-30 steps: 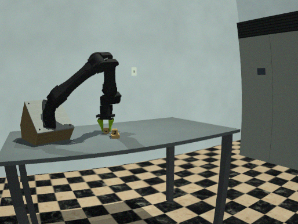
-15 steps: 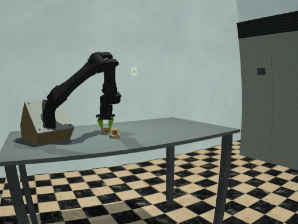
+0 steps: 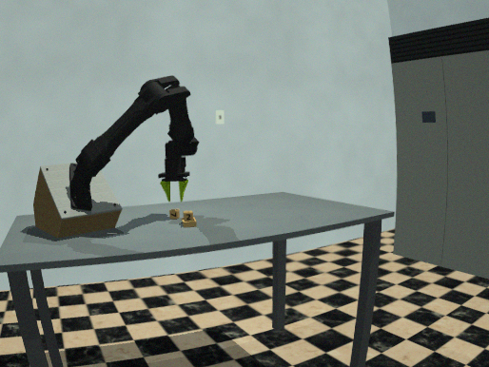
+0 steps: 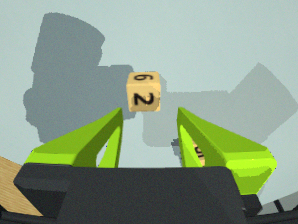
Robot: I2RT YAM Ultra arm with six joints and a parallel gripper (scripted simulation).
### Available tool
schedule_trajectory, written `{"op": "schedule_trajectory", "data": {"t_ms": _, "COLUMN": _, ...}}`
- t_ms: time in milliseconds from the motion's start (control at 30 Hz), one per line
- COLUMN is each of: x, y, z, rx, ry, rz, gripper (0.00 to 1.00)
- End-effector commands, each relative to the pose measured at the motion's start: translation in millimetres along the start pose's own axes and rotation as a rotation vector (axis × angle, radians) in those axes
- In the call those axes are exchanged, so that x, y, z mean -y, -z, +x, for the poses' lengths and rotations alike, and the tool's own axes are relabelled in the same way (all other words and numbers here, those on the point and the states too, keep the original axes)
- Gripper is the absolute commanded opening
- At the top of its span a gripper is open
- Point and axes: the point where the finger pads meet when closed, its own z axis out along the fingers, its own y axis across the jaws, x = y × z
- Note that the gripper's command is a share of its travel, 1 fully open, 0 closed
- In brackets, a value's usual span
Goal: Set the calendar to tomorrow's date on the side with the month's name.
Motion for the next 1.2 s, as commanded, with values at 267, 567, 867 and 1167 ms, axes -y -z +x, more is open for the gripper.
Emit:
{"op": "schedule_trajectory", "data": {"t_ms": 267, "x": 2, "y": 53.9, "z": -4, "rx": 0.029, "ry": -0.008, "rz": 0.005, "gripper": 0.45}}
{"op": "schedule_trajectory", "data": {"t_ms": 567, "x": 0, "y": 52.8, "z": -4, "rx": 0.026, "ry": -0.006, "rz": 0.005, "gripper": 1.00}}
{"op": "schedule_trajectory", "data": {"t_ms": 867, "x": 0, "y": 52.8, "z": -4, "rx": 0.029, "ry": -0.009, "rz": 0.007, "gripper": 1.00}}
{"op": "schedule_trajectory", "data": {"t_ms": 1167, "x": 0, "y": 52.8, "z": -4, "rx": 0.029, "ry": -0.009, "rz": 0.007, "gripper": 1.00}}
